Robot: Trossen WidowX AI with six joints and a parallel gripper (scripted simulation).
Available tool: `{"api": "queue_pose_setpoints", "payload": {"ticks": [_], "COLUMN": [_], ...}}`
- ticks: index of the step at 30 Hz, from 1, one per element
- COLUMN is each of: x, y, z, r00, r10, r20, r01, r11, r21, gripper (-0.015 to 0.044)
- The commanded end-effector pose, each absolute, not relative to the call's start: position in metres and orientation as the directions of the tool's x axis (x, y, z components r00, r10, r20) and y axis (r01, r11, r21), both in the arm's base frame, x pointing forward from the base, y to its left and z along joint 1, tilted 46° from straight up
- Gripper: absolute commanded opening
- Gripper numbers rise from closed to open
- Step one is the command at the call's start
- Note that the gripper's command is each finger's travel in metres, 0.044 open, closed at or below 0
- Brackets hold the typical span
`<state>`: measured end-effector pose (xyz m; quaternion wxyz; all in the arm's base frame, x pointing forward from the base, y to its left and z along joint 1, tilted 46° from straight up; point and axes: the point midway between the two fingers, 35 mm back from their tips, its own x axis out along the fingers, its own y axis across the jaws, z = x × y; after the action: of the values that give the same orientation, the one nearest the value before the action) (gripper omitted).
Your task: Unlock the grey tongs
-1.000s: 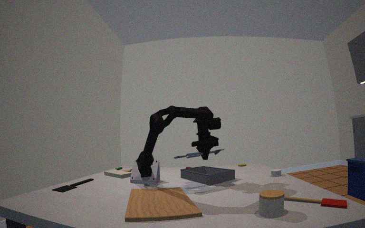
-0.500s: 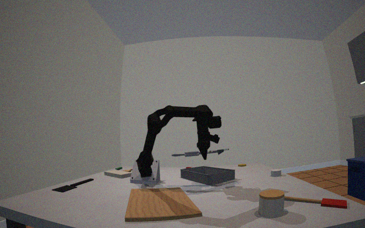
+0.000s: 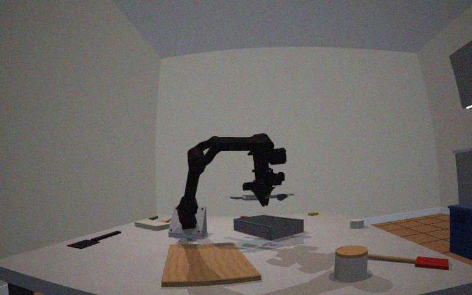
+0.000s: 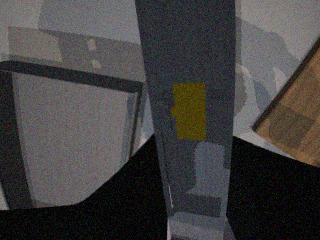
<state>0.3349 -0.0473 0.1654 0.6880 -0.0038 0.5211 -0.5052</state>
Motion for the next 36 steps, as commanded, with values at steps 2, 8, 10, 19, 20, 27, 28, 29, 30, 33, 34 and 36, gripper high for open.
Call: {"api": "queue_pose_setpoints", "payload": {"ticks": [2,8,10,19,20,27,28,29,30,33,34,36], "x": [0.334,0.331,0.329,0.324,0.324,0.32,0.32,0.32,0.32,0.319,0.318,0.316], "y": [-0.052,-0.058,-0.059,-0.068,-0.068,-0.073,-0.073,-0.073,-0.073,-0.075,-0.077,-0.082], "z": [0.175,0.183,0.186,0.199,0.2,0.207,0.207,0.207,0.207,0.209,0.21,0.215], "r00": [-0.045,-0.043,-0.042,-0.039,-0.039,-0.038,-0.038,-0.038,-0.038,-0.037,-0.038,-0.037], "r10": [-0.703,-0.705,-0.706,-0.71,-0.71,-0.713,-0.713,-0.713,-0.713,-0.712,-0.71,-0.706], "r20": [-0.71,-0.707,-0.707,-0.703,-0.703,-0.7,-0.7,-0.7,-0.7,-0.702,-0.703,-0.707], "r01": [0.814,0.923,0.949,0.999,0.998,0.965,0.965,0.965,0.965,0.966,0.968,0.974], "r11": [0.386,0.243,0.192,-0.043,-0.069,-0.209,-0.209,-0.209,-0.209,-0.205,-0.2,-0.185], "r21": [-0.434,-0.298,-0.249,-0.013,0.014,0.161,0.161,0.161,0.161,0.156,0.15,0.133], "gripper": [-0.015,-0.015,-0.015,-0.015,-0.015,-0.015,-0.015,-0.015,-0.015,-0.015,-0.015,-0.015]}}
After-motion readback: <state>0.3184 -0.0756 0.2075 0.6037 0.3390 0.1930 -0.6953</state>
